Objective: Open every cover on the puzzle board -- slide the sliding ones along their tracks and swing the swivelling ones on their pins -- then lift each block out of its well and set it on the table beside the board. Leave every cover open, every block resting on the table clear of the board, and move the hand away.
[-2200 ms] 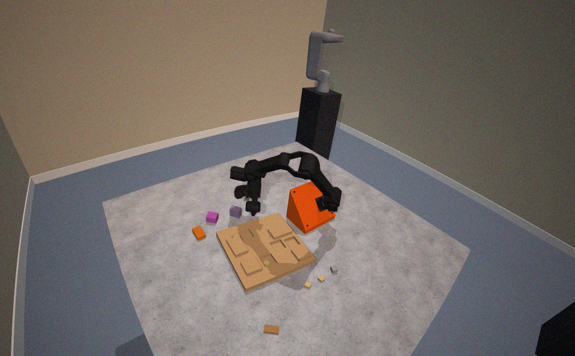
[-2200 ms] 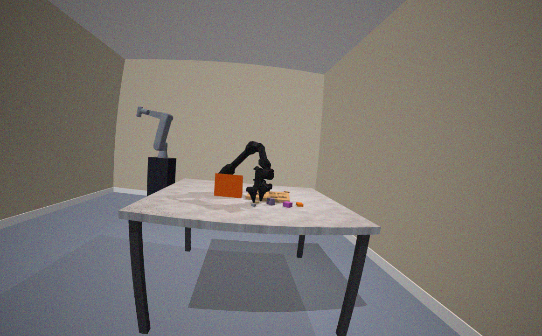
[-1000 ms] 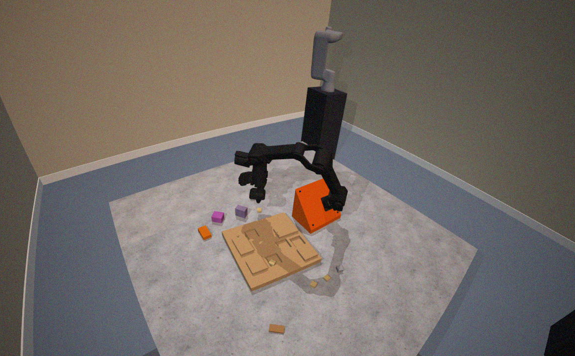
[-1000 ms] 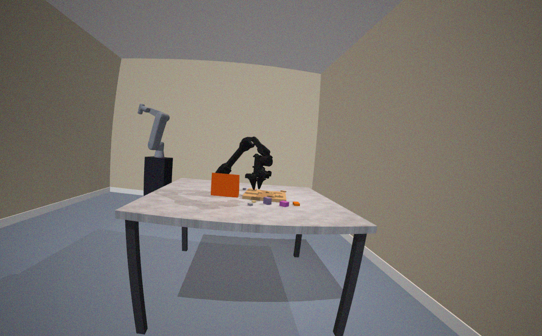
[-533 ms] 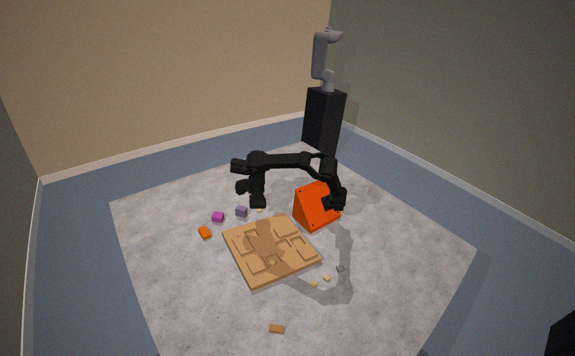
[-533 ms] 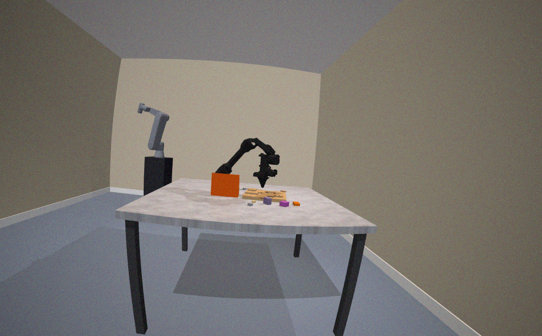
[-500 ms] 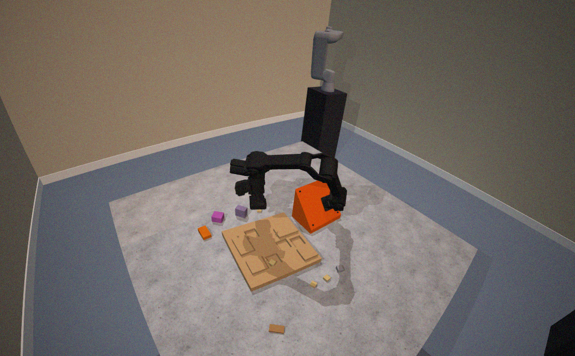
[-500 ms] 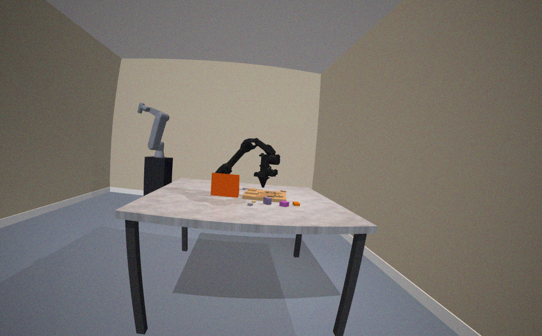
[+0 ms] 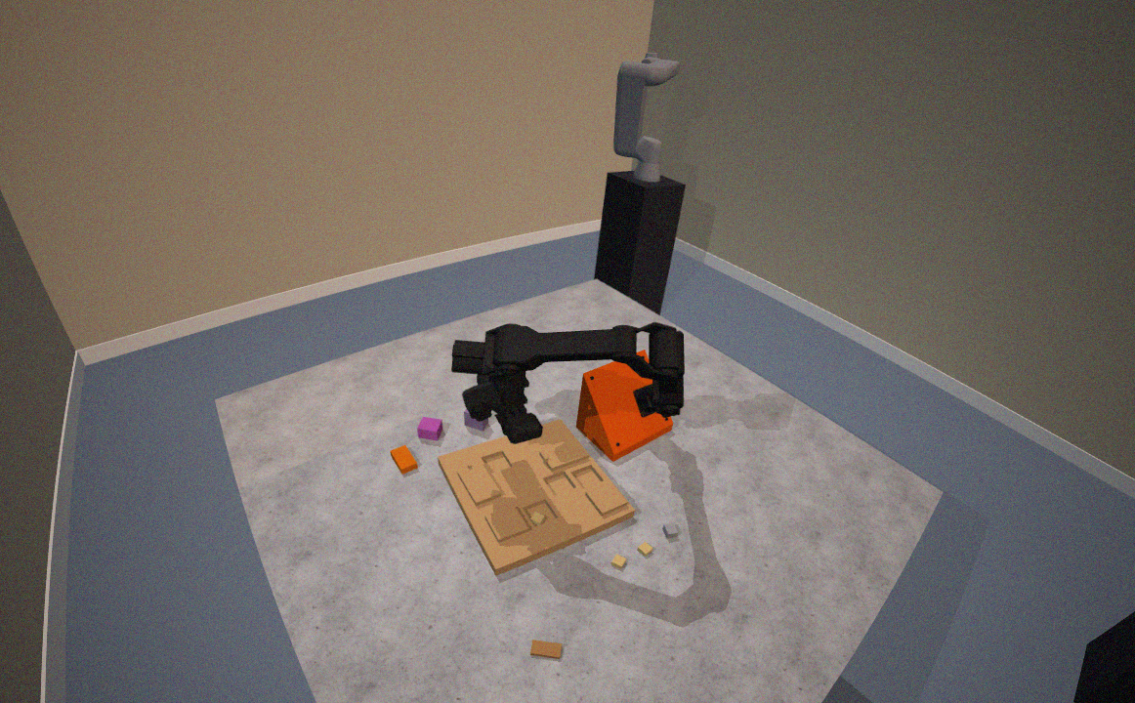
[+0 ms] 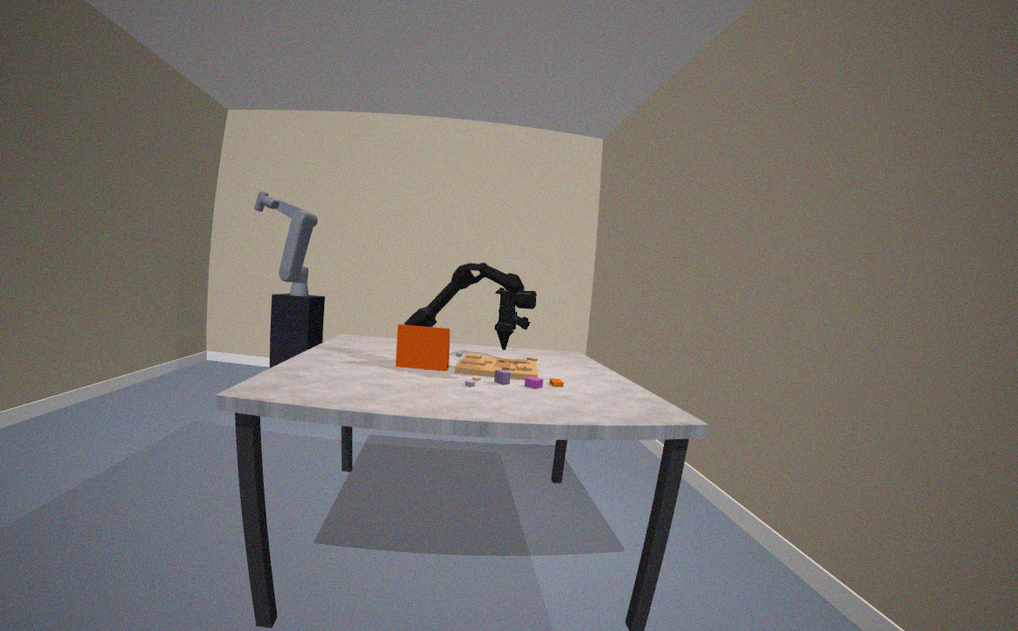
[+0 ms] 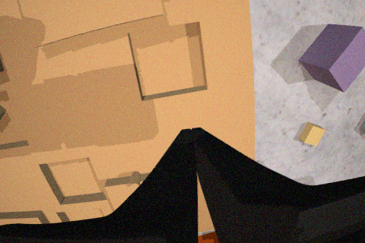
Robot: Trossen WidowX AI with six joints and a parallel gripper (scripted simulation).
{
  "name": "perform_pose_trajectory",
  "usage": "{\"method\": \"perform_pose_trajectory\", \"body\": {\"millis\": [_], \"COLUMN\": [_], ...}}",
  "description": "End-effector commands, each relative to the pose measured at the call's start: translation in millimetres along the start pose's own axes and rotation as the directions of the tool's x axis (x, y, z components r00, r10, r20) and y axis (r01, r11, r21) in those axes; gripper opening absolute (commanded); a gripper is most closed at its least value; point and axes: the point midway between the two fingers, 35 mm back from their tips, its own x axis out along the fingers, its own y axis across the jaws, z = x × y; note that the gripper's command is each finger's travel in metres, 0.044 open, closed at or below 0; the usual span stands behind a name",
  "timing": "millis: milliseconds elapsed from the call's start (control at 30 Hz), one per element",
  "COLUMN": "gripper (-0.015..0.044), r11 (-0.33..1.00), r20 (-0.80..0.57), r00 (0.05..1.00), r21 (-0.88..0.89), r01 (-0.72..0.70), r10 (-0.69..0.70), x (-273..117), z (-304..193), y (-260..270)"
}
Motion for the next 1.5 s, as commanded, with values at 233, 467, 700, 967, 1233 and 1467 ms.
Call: {"method": "perform_pose_trajectory", "body": {"millis": [233, 467, 700, 967, 1233, 1467], "gripper": [0.0000, 0.0000, 0.0000, 0.0000, 0.0000, 0.0000], "r11": [0.986, 0.909, 0.852, 0.962, 0.805, 0.805], "r20": [0.006, 0.003, -0.001, -0.008, -0.011, -0.011], "r00": [1.000, 1.000, 0.999, 0.999, 0.998, 0.998], "r21": [0.167, 0.415, 0.522, -0.267, -0.591, -0.591], "r01": [-0.012, -0.018, -0.027, -0.050, -0.054, -0.054], "r10": [0.011, 0.018, 0.032, 0.050, 0.059, 0.059], "x": [-1.7, -0.6, 0.1, 0.7, 1.0, 1.0], "z": [11.0, 13.1, 12.0, 8.0, 5.2, 5.1], "y": [53.8, 92.7, 123.4, 153.4, 165.9, 165.7]}}
